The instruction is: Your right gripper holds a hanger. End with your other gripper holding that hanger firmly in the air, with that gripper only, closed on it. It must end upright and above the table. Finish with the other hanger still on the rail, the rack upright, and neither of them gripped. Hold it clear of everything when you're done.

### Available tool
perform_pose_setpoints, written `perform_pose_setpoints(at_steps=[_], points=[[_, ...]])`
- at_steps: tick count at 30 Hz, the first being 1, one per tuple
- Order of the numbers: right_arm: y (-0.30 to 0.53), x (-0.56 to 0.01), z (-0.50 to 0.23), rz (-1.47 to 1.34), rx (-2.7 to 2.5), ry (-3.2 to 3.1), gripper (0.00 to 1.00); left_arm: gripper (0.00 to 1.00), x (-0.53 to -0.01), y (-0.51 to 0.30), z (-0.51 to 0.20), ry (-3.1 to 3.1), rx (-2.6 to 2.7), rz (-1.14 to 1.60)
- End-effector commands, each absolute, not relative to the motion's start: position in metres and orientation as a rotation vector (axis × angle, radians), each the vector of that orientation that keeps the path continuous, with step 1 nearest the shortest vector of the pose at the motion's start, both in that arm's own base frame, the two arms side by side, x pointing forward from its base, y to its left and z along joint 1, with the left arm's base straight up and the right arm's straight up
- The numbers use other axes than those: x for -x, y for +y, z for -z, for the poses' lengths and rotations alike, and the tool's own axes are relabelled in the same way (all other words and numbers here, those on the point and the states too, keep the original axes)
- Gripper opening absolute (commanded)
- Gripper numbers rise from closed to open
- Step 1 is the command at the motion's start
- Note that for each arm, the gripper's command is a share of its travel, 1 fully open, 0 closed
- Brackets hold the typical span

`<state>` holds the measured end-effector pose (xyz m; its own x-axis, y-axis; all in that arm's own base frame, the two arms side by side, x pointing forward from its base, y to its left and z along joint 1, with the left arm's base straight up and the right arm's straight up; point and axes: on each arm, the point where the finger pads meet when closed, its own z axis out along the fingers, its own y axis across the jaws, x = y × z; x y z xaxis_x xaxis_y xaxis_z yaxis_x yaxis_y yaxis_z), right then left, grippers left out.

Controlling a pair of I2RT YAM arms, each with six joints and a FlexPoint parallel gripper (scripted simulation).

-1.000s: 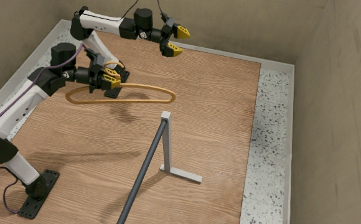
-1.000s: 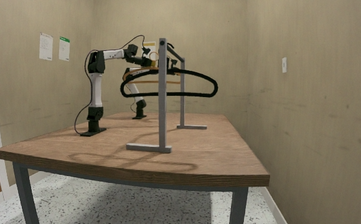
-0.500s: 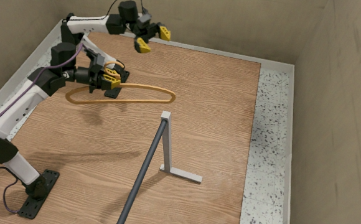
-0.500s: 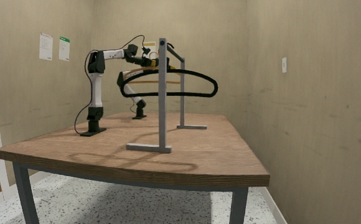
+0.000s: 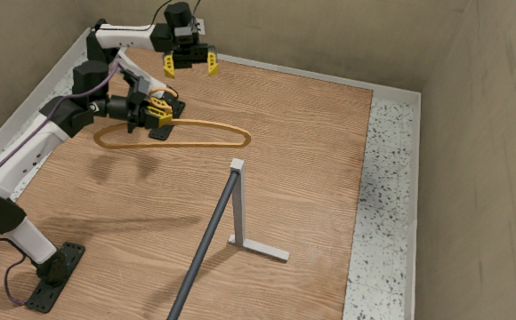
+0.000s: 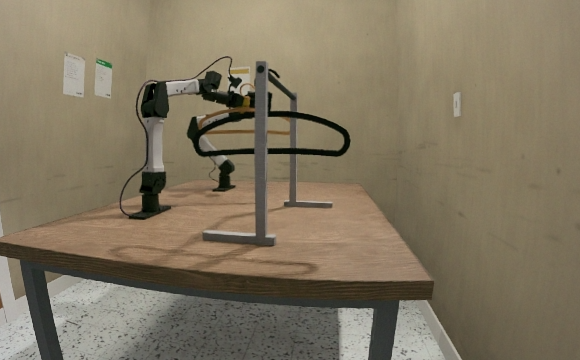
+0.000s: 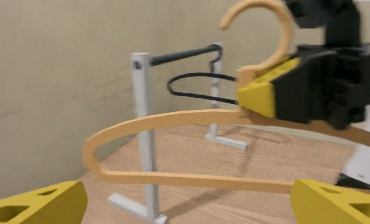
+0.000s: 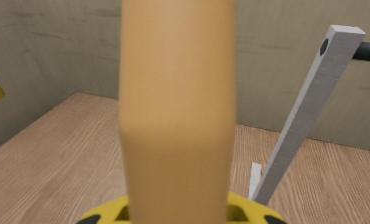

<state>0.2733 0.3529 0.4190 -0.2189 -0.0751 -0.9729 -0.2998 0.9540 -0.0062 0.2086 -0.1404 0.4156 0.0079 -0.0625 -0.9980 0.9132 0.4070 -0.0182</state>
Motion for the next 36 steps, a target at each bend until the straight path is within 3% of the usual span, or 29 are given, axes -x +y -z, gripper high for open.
perform_pose_setpoints(at_steps=[1, 28, 33, 36], points=[[0.351, -0.273, -0.426, -0.225, 0.264, 1.776, 0.0, 1.0, -0.196, -0.152, -0.417, 1.274, -0.914, 1.013], [0.351, -0.273, -0.426, -0.225, 0.264, 1.776, 0.0, 1.0, -0.197, -0.153, -0.415, 1.28, -0.908, 1.014], [0.351, -0.273, -0.426, -0.225, 0.264, 1.776, 0.0, 0.48, -0.207, -0.154, -0.418, 1.397, -0.754, 1.105], [0.351, -0.273, -0.426, -0.225, 0.264, 1.776, 0.0, 0.48, -0.214, -0.162, -0.416, 1.491, -0.635, 1.222]])
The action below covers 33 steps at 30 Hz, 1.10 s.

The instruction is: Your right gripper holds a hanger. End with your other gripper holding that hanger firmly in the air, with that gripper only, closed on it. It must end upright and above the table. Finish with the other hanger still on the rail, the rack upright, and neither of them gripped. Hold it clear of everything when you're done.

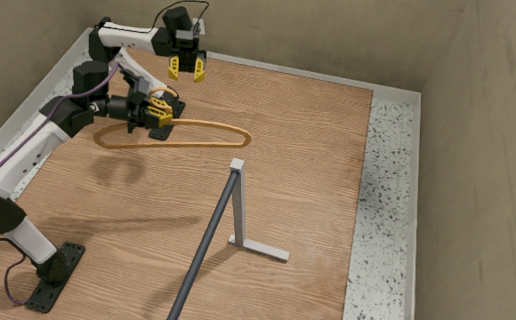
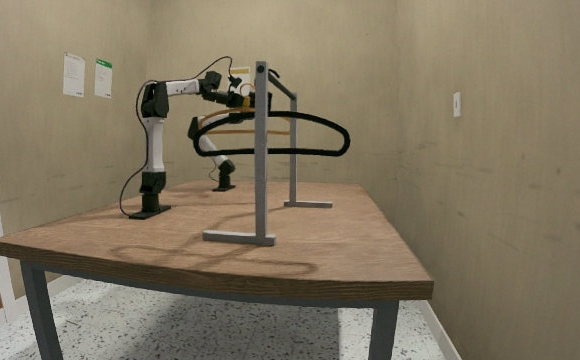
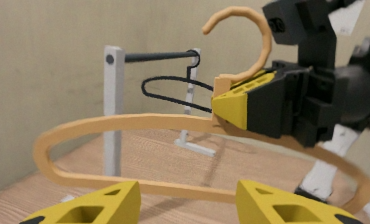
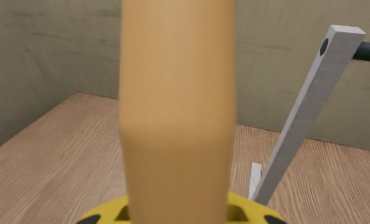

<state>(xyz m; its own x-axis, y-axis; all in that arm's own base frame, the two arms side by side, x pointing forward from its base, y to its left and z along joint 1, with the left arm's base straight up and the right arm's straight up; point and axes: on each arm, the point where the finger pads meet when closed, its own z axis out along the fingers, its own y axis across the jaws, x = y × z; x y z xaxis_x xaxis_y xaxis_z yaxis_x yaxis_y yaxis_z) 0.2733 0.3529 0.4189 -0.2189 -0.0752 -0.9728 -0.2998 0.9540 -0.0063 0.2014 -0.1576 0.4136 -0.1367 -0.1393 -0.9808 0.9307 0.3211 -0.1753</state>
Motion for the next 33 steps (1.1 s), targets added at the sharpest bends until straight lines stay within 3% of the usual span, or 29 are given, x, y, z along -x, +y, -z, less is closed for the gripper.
perform_pose_setpoints(at_steps=[1, 21, 33], points=[[0.351, -0.273, -0.426, -0.225, 0.264, 1.776, 0.0, 0.48, -0.215, -0.165, -0.416, 1.518, -0.601, 1.264], [0.351, -0.273, -0.426, -0.225, 0.264, 1.776, 0.0, 0.48, -0.248, -0.231, -0.407, 1.934, 0.192, 1.975], [0.351, -0.273, -0.426, -0.225, 0.264, 1.776, 0.0, 0.48, -0.259, -0.254, -0.398, 2.048, 0.46, 2.132]])
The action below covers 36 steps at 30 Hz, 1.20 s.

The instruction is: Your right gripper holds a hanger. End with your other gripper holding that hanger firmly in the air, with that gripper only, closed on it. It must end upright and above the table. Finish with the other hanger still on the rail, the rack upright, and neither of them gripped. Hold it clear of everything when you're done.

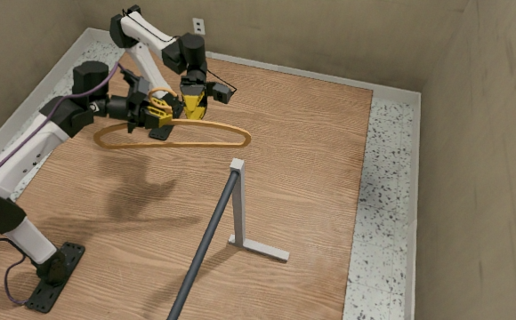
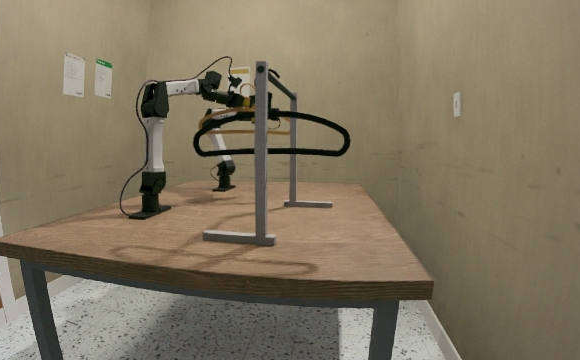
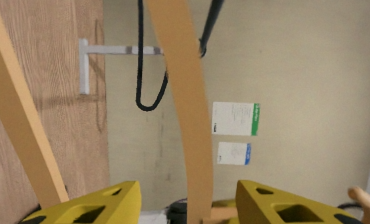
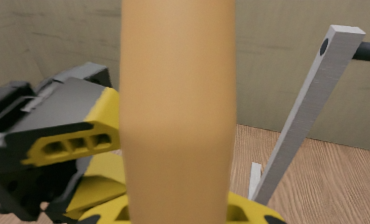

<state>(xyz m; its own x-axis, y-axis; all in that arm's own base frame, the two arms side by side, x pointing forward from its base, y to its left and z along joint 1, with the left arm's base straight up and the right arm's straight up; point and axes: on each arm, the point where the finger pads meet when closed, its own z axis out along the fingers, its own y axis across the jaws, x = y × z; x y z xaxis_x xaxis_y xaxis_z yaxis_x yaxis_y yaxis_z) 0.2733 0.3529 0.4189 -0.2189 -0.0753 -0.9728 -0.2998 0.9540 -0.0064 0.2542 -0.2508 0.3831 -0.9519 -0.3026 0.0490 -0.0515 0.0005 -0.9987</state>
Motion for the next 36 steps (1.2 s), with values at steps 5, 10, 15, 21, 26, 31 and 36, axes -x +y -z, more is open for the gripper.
perform_pose_setpoints(at_steps=[5, 10, 15, 21, 26, 31, 36], points=[[0.351, -0.273, -0.426, -0.225, 0.264, 1.776, 0.0, 0.48, -0.26, -0.256, -0.395, 2.059, 0.438, 2.126], [0.351, -0.273, -0.426, -0.225, 0.264, 1.776, 0.0, 0.48, -0.262, -0.257, -0.398, 2.042, 0.433, 2.125], [0.351, -0.273, -0.426, -0.225, 0.264, 1.776, 0.0, 0.48, -0.268, -0.271, -0.401, 2.041, 0.433, 2.126], [0.351, -0.273, -0.426, -0.225, 0.264, 1.776, 0.0, 0.48, -0.272, -0.282, -0.403, 2.041, 0.434, 2.127], [0.351, -0.273, -0.426, -0.225, 0.264, 1.776, 0.0, 0.4, -0.274, -0.286, -0.403, 2.042, 0.435, 2.127], [0.351, -0.273, -0.426, -0.225, 0.264, 1.776, 0.0, 0.27, -0.275, -0.285, -0.403, 2.041, 0.437, 2.126], [0.351, -0.273, -0.426, -0.225, 0.264, 1.776, 0.0, 0.2, -0.275, -0.285, -0.403, 2.041, 0.437, 2.126]])
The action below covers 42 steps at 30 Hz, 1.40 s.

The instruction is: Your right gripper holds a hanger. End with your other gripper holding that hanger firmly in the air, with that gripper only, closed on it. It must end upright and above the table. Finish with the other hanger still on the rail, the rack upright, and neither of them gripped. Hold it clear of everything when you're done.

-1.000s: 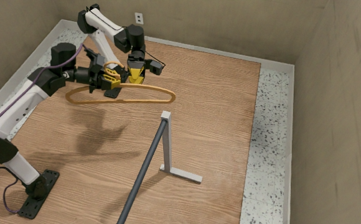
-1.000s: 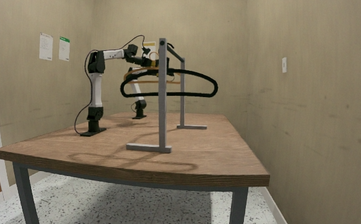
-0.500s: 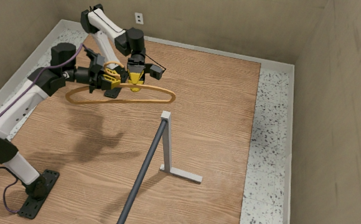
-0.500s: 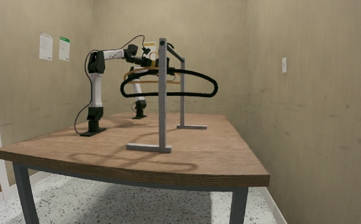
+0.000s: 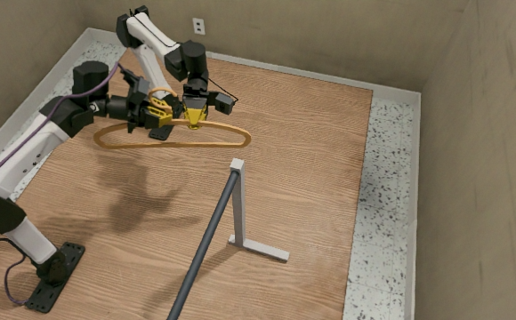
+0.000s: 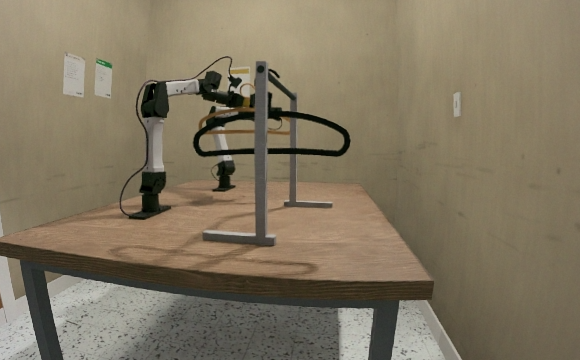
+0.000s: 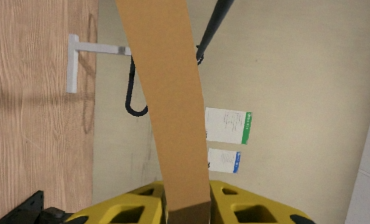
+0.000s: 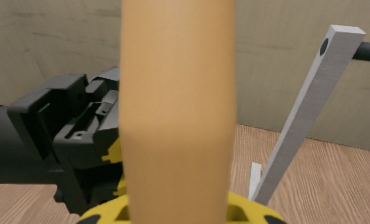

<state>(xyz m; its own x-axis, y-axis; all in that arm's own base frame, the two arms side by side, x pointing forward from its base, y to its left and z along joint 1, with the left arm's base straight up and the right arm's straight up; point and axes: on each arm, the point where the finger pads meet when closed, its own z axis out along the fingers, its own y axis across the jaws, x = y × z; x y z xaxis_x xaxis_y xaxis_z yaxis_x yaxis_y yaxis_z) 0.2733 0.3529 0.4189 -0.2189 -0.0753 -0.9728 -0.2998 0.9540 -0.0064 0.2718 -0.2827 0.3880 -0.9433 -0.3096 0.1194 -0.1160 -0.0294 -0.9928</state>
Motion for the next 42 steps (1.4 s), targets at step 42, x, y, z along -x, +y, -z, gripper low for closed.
perform_pose_setpoints(at_steps=[42], points=[[0.32, -0.167, -0.45, -0.216, 0.266, 1.779, 0.28, 0.0, -0.272, -0.284, -0.397, 2.063, 0.449, 2.122]])
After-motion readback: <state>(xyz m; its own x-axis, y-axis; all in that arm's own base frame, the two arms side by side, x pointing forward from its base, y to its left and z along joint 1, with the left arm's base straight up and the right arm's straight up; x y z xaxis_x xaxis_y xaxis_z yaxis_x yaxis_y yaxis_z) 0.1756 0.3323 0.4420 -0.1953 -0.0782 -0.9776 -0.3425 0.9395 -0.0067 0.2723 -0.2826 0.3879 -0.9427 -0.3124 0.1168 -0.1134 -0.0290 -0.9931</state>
